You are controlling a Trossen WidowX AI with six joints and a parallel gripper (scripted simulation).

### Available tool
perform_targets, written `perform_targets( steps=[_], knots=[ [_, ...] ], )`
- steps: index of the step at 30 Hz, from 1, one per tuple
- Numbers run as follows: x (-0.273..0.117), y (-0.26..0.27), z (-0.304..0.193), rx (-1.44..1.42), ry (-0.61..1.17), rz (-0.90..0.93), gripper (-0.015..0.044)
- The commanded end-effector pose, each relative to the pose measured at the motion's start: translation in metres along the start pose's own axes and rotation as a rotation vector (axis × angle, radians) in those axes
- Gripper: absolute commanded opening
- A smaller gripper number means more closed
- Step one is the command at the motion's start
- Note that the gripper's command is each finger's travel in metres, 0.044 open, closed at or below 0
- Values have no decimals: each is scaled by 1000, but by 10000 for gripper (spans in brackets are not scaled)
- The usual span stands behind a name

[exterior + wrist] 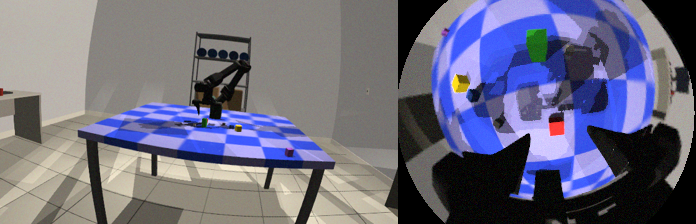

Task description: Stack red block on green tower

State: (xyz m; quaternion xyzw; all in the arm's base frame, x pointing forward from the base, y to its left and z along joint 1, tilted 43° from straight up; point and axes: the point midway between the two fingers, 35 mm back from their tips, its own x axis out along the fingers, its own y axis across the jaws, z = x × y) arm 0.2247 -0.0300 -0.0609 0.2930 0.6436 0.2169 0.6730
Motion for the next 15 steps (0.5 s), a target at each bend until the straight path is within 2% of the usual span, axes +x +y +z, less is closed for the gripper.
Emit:
perform_targets(
  steps=[1, 15],
  knots=[
    [8, 1, -1, 6, 3, 7, 440],
    [30, 2, -2, 6, 3, 9, 440]
  ],
)
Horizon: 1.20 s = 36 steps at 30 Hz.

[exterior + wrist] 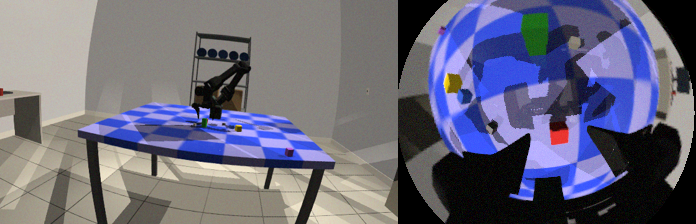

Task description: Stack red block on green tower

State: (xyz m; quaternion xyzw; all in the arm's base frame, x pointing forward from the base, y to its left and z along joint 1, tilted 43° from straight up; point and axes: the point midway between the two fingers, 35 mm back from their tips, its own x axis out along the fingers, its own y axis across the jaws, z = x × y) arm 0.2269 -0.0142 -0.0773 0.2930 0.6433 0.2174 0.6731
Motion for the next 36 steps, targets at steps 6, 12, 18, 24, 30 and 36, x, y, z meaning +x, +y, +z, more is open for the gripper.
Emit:
perform_targets(
  steps=[6, 12, 18, 24, 30, 36],
  knots=[
    [9, 2, -2, 7, 3, 8, 440],
    [9, 2, -2, 7, 3, 8, 440],
    [9, 2, -2, 7, 3, 8, 440],
    [9, 2, -2, 7, 3, 8, 282],
    [9, 2, -2, 7, 3, 8, 125],
    [9, 2, -2, 7, 3, 8, 46]
  ],
)
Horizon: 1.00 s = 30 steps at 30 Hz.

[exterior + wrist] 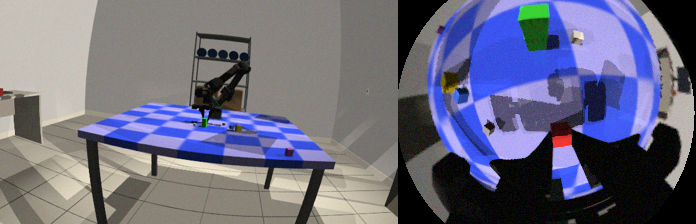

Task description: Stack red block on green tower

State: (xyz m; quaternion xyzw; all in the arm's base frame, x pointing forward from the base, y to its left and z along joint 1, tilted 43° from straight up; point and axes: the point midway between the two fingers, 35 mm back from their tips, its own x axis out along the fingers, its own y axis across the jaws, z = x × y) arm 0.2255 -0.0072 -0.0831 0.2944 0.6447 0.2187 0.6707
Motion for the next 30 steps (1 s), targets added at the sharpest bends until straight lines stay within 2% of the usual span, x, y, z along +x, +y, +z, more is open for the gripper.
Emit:
perform_targets(
  steps=[1, 3, 4, 30],
  knots=[
    [0, 1, 0, 4, -2, 4, 39],
    [0, 1, 0, 4, -2, 4, 26],
    [-1, 1, 0, 4, -2, 4, 0],
    [-115, -1, 0, 5, -1, 0, 0]
  ],
)
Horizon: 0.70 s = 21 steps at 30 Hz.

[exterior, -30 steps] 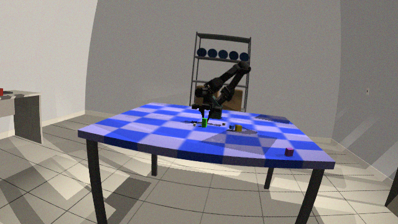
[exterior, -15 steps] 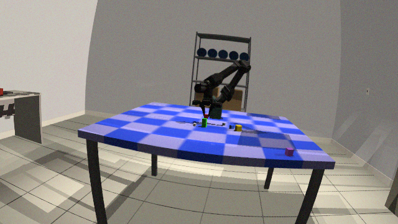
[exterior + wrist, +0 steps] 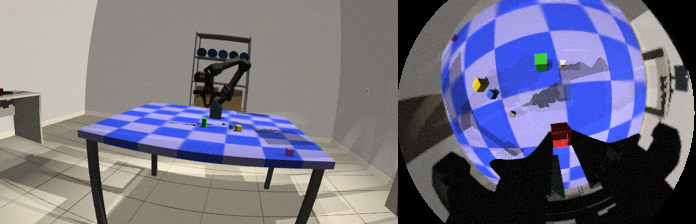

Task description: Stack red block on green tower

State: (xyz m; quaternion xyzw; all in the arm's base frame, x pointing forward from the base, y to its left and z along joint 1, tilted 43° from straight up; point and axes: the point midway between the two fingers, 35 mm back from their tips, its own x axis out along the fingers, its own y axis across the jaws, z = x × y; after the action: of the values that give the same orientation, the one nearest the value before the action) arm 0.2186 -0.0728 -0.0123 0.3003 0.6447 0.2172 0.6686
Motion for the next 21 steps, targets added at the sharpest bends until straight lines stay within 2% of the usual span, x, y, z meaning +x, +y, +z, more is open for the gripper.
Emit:
perform_targets(
  steps=[1, 11, 21],
  knots=[
    [-20, -1, 0, -6, -1, -7, 0],
    [-21, 0, 1, -6, -1, -7, 0],
    [-26, 0, 41, -6, -2, -13, 0]
  ],
)
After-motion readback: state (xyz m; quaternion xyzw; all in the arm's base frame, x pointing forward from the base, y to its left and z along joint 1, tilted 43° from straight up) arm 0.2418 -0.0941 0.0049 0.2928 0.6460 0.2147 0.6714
